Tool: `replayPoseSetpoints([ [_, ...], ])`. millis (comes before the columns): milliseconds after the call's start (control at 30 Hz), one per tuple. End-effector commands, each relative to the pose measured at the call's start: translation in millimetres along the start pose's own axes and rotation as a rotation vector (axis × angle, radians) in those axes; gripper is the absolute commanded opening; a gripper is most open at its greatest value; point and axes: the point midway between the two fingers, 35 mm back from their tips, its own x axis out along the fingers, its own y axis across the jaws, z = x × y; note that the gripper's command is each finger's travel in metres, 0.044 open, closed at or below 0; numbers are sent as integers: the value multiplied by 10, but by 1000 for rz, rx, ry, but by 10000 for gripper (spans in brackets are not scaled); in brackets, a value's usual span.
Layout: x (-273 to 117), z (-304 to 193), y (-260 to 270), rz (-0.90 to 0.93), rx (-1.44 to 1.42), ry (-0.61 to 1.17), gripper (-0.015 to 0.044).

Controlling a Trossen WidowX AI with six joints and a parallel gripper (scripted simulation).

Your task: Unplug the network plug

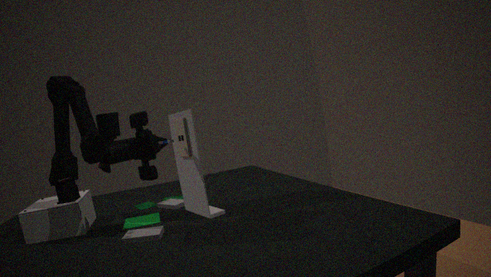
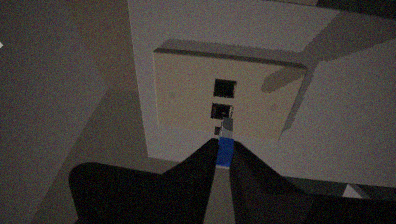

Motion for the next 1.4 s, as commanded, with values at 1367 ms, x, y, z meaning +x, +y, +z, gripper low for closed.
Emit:
replayPoseSetpoints([
  [1367, -281, -23, 92, -4, 3, 1, 0],
])
